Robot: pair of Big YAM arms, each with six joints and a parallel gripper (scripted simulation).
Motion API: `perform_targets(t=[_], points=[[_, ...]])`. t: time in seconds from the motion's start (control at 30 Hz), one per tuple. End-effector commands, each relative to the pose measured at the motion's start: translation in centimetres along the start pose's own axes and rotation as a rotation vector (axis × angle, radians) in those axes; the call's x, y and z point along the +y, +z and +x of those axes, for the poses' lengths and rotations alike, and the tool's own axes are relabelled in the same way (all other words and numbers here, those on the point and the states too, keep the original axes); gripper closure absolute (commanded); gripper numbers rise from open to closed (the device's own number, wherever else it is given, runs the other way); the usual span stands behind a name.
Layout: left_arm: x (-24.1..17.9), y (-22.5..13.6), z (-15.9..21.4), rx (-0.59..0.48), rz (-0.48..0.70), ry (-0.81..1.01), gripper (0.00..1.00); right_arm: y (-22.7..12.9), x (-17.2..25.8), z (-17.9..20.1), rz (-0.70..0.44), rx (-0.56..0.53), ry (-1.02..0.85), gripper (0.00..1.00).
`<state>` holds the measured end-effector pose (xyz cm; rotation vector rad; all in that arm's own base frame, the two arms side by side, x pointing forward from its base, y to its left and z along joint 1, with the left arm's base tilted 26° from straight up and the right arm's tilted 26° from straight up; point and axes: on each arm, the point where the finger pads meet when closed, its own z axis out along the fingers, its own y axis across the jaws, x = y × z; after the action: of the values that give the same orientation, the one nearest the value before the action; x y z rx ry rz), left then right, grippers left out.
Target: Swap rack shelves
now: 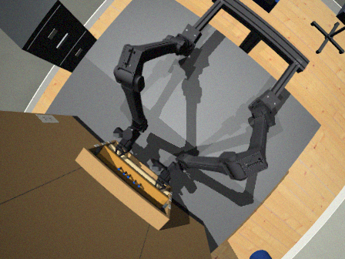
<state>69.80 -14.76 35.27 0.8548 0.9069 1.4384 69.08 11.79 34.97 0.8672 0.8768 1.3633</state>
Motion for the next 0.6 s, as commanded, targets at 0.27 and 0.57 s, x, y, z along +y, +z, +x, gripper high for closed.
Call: perform_targets(t=[0.27, 0.57], points=[[3.0, -2.8, -1.0, -0.012, -0.045, -0.007, 0.16, -2.8, 2.9, 1.0, -0.043, 0.011, -0.002, 0.16], [1.4, -5.8, -0.9, -0.012, -0.026, -0.015, 0.16, -6.2, 3.3, 0.8, -0.054, 0.009, 0.001, 0.16]])
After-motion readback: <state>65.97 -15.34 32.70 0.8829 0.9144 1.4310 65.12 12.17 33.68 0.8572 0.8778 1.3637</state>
